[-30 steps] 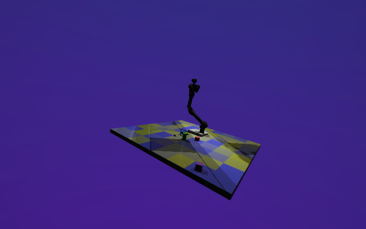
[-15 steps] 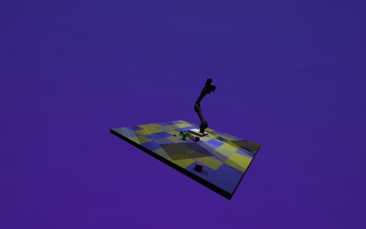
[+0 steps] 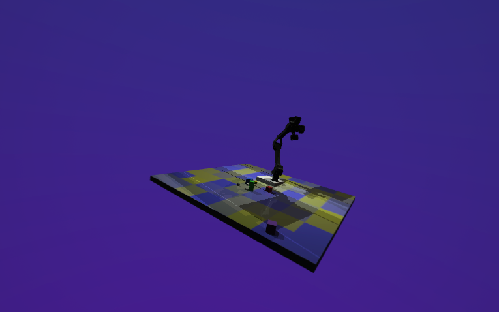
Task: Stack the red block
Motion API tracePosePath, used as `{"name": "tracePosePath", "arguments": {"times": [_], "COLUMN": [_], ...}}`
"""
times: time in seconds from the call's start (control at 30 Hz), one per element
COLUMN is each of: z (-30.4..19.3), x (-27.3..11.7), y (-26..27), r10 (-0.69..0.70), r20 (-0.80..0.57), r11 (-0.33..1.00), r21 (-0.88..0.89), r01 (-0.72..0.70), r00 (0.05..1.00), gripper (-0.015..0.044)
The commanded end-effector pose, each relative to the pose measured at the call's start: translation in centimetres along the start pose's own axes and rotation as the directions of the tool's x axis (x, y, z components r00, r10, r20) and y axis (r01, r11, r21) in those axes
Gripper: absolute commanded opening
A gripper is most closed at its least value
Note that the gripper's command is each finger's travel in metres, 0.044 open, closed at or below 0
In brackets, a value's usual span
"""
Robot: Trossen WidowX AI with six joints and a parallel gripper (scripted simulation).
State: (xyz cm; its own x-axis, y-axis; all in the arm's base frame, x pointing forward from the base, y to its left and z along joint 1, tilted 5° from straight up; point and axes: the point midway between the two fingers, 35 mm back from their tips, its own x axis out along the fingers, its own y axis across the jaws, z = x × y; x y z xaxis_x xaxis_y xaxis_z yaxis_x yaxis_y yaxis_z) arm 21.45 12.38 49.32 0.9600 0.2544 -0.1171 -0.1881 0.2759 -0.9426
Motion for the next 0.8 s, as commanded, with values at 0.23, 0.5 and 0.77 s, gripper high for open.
{"name": "tracePosePath", "arguments": {"times": [0.23, 0.5, 0.77], "z": [-3.4, -9.4, -15.8], "x": [8.2, 11.4, 10.7], "y": [11.1, 20.3, 28.7], "r10": [0.351, 0.636, 0.856], "r20": [-0.186, -0.329, -0.364], "r11": [0.894, 0.650, 0.360], "r21": [0.358, 0.716, 0.929], "r01": [-0.269, -0.254, 0.080], "r00": [0.918, 0.698, 0.367], "gripper": [0.0440, 0.0440, 0.0440]}}
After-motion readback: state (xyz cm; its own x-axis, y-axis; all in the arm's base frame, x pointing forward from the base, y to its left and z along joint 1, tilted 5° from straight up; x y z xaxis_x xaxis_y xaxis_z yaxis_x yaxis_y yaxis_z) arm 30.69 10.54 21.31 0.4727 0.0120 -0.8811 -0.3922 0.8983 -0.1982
